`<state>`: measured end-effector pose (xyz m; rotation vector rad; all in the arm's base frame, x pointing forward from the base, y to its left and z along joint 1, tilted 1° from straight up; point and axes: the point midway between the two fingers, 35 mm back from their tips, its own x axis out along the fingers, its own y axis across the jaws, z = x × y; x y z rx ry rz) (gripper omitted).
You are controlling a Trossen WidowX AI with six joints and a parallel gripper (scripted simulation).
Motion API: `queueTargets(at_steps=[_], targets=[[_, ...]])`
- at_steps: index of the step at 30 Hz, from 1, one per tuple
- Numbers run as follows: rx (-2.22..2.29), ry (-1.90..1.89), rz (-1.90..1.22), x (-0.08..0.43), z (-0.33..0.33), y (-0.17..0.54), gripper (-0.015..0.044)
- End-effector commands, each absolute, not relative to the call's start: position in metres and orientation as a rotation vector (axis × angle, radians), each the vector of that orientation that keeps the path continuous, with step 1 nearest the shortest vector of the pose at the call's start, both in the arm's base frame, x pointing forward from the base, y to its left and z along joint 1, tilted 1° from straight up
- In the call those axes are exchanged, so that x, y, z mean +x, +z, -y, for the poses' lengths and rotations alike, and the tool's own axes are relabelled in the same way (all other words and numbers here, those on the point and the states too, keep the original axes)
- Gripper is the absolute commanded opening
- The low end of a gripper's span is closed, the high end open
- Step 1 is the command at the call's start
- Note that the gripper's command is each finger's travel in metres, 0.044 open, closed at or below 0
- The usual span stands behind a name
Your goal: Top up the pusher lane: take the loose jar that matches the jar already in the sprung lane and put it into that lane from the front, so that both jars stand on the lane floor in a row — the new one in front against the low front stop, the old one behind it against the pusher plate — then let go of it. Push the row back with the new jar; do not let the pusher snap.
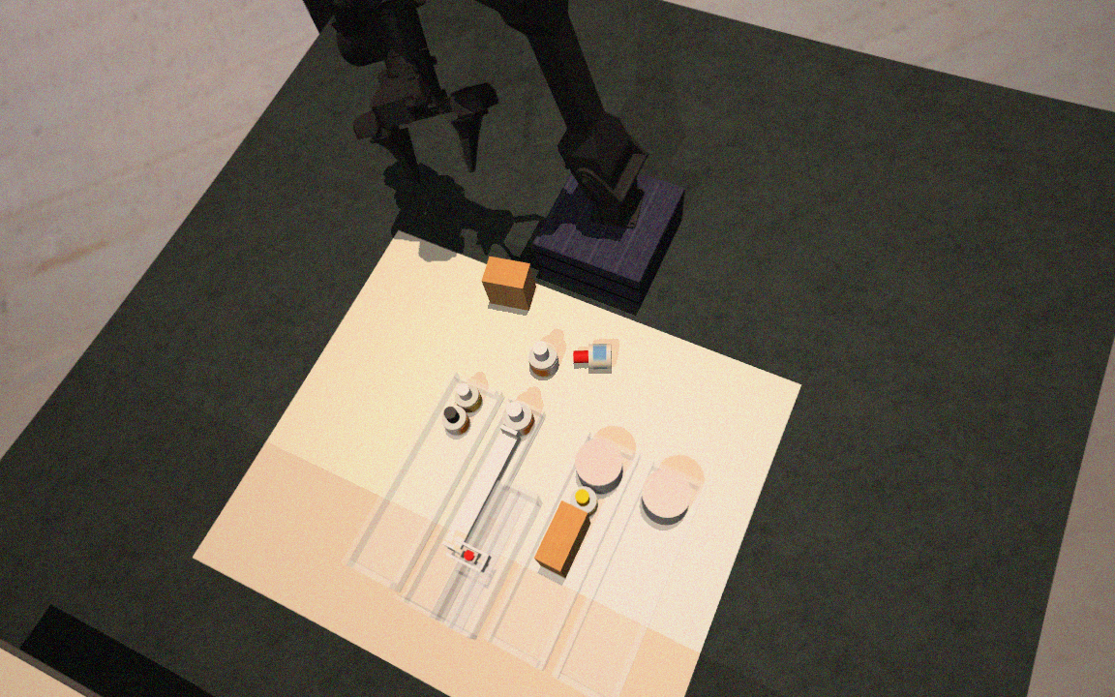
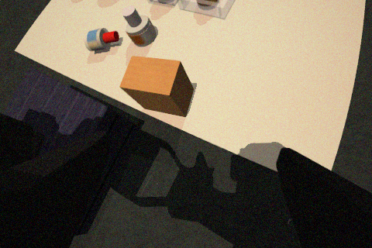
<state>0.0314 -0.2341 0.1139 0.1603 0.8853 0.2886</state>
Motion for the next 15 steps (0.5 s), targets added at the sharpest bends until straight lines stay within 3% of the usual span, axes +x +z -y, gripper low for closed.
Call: queueTargets(at_steps=[1,15], targets=[[0.164,0.292,-0.891,0.033,0.234,0.114,0.0426],[0.294,0.308,-1.385,0.136,0.183,0.084,0.044]])
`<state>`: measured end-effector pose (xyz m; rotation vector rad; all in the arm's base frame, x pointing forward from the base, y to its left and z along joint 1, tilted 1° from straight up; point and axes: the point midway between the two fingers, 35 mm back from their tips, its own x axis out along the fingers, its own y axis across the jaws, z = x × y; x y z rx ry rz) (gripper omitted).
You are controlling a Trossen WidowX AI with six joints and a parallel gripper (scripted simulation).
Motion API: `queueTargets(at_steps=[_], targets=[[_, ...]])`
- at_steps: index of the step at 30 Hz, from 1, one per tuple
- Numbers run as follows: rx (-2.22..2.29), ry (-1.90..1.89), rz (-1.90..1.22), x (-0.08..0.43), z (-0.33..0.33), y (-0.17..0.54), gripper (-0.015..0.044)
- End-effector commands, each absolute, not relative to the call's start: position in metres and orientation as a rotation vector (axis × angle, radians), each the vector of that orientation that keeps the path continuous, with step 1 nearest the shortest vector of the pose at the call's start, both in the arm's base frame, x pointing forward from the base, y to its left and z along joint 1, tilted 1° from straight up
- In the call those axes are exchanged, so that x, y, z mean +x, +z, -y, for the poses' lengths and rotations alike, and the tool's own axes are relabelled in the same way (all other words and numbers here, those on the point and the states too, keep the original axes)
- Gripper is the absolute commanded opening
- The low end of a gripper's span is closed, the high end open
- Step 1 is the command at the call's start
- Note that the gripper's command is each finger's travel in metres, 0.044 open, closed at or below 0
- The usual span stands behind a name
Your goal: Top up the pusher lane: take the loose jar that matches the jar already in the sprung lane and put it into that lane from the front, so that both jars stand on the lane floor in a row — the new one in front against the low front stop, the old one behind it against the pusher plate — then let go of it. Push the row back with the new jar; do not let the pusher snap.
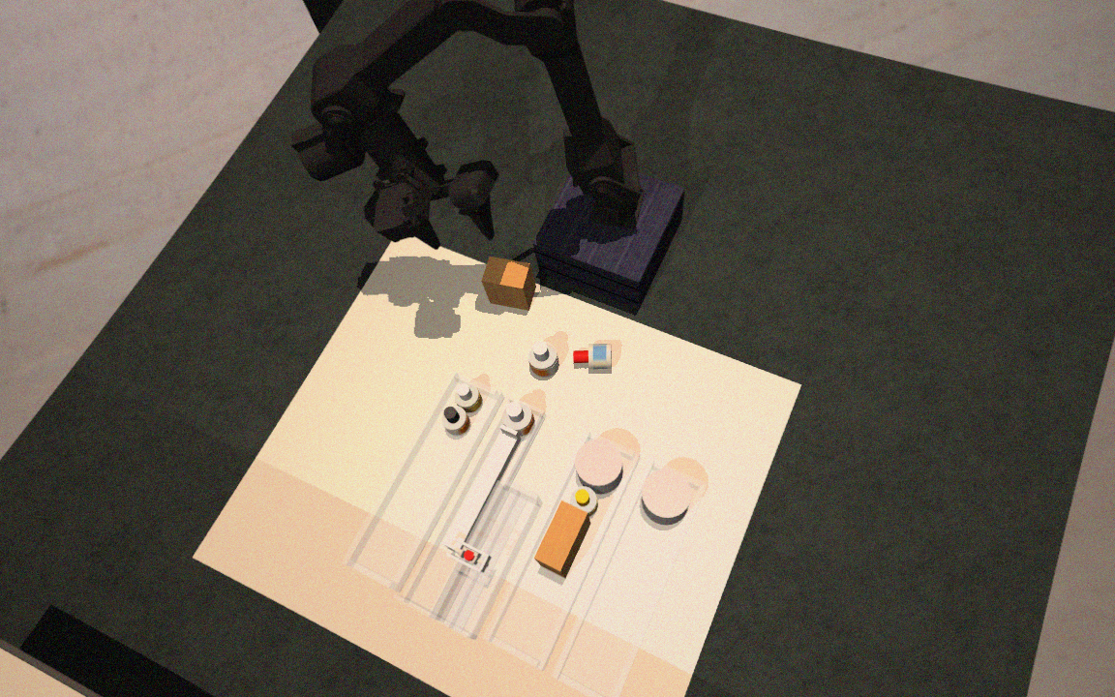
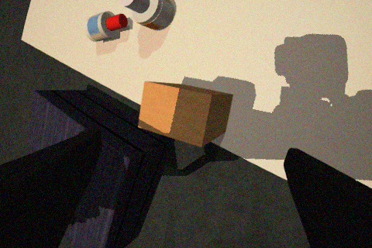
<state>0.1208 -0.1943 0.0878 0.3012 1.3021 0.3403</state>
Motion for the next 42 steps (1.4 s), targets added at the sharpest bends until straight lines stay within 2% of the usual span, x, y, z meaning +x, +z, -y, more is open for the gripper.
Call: queueTargets(at_steps=[1,10,19,42], targets=[[0.29,0.292,-1.417,0.143,0.178,0.082,0.044],[0.21,0.074,-1.591,0.197,0.123,0.068,0.044],[0.137,-0.161,-1.548,0.23,0.058,0.062,0.044],[0.136,-0.165,-1.546,0.23,0.057,0.009,0.044]])
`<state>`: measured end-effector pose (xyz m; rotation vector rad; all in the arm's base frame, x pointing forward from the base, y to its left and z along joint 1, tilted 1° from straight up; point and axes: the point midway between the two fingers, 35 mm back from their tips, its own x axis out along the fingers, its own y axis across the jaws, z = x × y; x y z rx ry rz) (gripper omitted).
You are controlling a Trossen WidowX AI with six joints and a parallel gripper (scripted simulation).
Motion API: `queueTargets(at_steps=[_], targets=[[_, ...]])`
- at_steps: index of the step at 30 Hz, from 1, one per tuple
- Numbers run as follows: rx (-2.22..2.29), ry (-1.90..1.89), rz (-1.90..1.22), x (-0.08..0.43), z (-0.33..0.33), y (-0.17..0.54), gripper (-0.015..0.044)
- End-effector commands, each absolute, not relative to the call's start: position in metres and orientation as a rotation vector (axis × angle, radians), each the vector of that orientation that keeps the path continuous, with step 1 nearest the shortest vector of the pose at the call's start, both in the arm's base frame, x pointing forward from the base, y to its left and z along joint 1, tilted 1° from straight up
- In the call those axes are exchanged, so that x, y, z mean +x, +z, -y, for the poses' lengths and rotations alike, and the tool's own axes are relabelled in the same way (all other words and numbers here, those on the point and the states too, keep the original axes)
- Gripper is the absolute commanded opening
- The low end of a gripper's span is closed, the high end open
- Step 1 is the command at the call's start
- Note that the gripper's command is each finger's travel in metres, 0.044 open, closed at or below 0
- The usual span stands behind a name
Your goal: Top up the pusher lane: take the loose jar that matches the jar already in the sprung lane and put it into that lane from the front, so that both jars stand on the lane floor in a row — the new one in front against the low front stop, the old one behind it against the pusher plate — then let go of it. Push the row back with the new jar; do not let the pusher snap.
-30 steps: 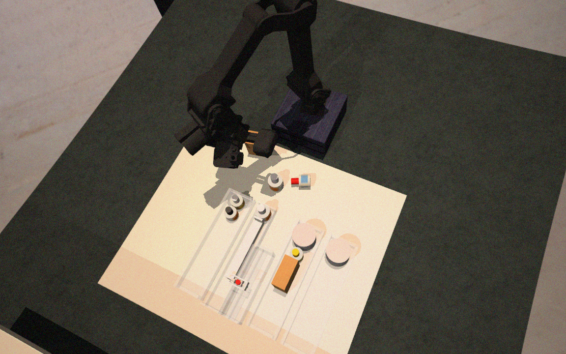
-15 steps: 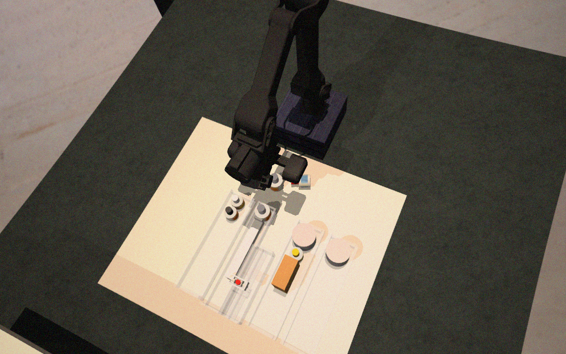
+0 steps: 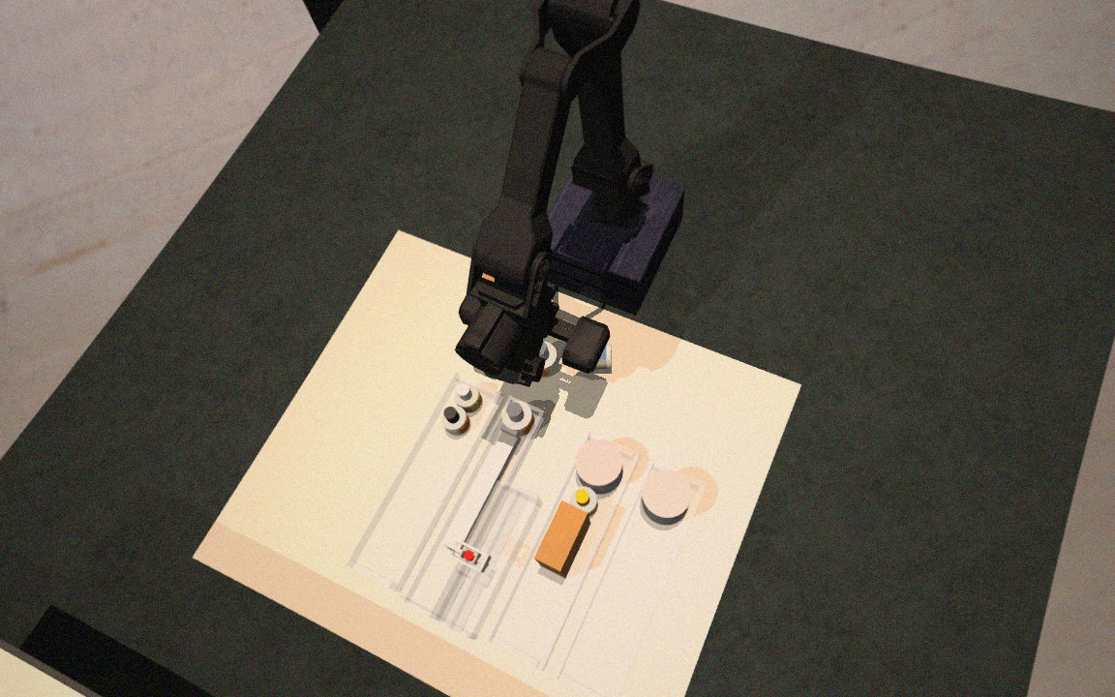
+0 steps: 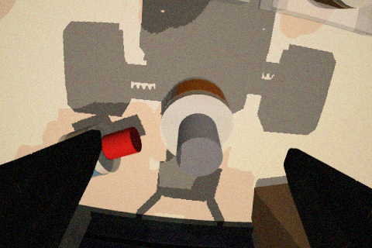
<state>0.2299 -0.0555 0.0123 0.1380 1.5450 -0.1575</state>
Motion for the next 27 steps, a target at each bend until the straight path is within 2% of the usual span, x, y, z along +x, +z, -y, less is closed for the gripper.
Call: queueTargets(at_steps=[1,19,27], targets=[[0.136,-0.165,-1.546,0.23,0.057,0.007,0.044],[0.136,-0.165,-1.547,0.23,0.057,-0.019,0.044],[0.136,-0.165,-1.547,0.23,0.057,-0.019,0.023]])
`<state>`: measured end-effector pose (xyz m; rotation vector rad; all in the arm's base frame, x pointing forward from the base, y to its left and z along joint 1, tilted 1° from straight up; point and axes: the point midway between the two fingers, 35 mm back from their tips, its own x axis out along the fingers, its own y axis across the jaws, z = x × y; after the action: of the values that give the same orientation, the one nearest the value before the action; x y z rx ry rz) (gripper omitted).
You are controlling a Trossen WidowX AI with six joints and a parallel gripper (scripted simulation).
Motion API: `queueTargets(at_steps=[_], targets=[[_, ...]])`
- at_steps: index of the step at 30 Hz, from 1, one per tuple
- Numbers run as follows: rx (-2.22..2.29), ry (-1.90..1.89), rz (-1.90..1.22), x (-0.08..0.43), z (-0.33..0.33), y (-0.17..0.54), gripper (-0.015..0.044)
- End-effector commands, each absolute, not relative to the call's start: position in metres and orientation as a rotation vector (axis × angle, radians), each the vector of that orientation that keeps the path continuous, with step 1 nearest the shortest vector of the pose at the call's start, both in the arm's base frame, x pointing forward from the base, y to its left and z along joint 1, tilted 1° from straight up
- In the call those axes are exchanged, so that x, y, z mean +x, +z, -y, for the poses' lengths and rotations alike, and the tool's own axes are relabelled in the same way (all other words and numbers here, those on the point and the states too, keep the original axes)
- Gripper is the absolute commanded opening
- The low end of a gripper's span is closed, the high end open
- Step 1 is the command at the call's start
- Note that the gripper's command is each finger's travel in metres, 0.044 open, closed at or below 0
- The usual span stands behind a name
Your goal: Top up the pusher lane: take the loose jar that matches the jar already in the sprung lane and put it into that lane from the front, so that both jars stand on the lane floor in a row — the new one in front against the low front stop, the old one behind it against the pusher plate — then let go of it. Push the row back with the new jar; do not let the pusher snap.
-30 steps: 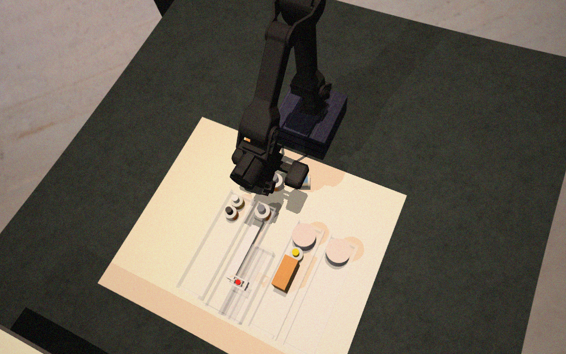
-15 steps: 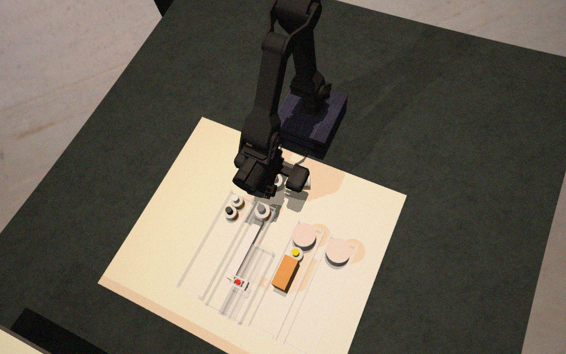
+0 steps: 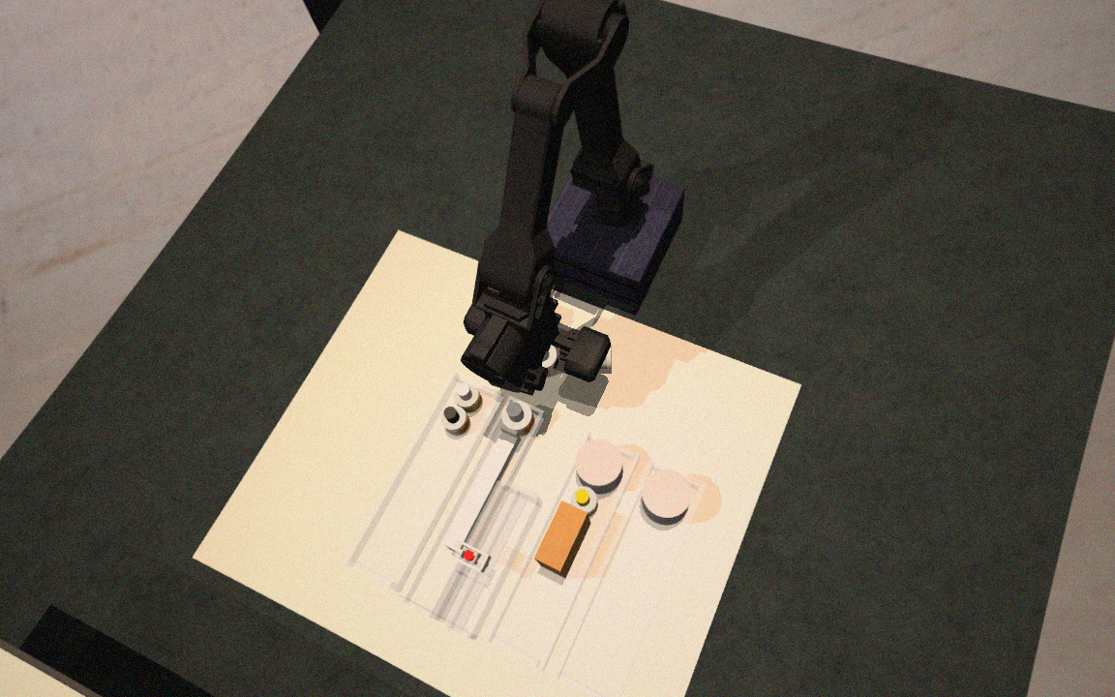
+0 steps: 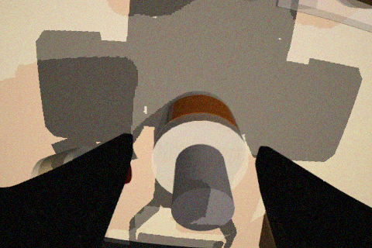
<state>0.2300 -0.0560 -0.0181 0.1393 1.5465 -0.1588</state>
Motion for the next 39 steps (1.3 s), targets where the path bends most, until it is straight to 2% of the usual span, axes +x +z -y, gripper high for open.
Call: queueTargets(at_steps=[1,8,14,26,39], targets=[[0.136,-0.165,-1.547,0.23,0.057,-0.019,0.0204],[0.136,-0.165,-1.547,0.23,0.057,-0.019,0.0157],[0.136,-0.165,-1.546,0.235,0.056,0.004,0.0],[0.137,-0.164,-1.546,0.231,0.048,0.084,0.0],[0.143,-0.171,-1.542,0.262,0.053,0.055,0.0]])
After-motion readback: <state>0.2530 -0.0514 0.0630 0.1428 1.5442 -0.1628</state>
